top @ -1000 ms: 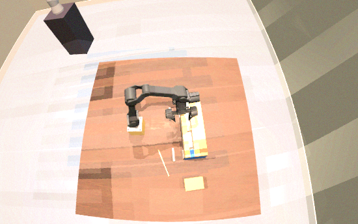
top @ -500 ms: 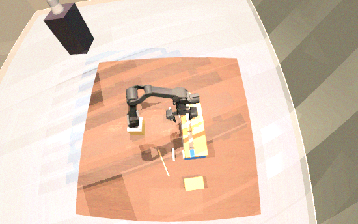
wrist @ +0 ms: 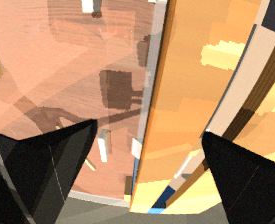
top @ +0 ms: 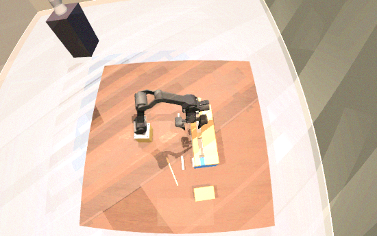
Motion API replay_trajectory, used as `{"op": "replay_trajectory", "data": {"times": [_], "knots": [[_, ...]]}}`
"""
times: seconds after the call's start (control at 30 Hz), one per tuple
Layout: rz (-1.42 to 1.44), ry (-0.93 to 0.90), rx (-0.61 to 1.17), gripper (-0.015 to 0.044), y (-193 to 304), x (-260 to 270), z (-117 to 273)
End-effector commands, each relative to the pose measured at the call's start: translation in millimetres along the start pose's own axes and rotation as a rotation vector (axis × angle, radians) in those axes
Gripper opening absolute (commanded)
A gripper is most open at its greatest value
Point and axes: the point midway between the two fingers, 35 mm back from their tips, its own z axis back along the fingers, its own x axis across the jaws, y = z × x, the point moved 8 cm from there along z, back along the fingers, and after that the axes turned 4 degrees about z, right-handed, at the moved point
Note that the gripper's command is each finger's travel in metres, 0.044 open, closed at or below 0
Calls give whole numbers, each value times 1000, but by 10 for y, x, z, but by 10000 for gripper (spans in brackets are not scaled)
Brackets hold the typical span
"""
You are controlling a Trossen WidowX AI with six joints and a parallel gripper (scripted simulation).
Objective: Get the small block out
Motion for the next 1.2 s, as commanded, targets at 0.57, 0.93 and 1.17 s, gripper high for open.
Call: {"op": "replay_trajectory", "data": {"times": [0.57, 0.93, 1.17], "knots": [[-1, -12, -5, 400, -136, 57, -334], [0, -5, 2, 400, 40, 57, -338], [0, -5, 3, 400, 203, 70, -397]]}}
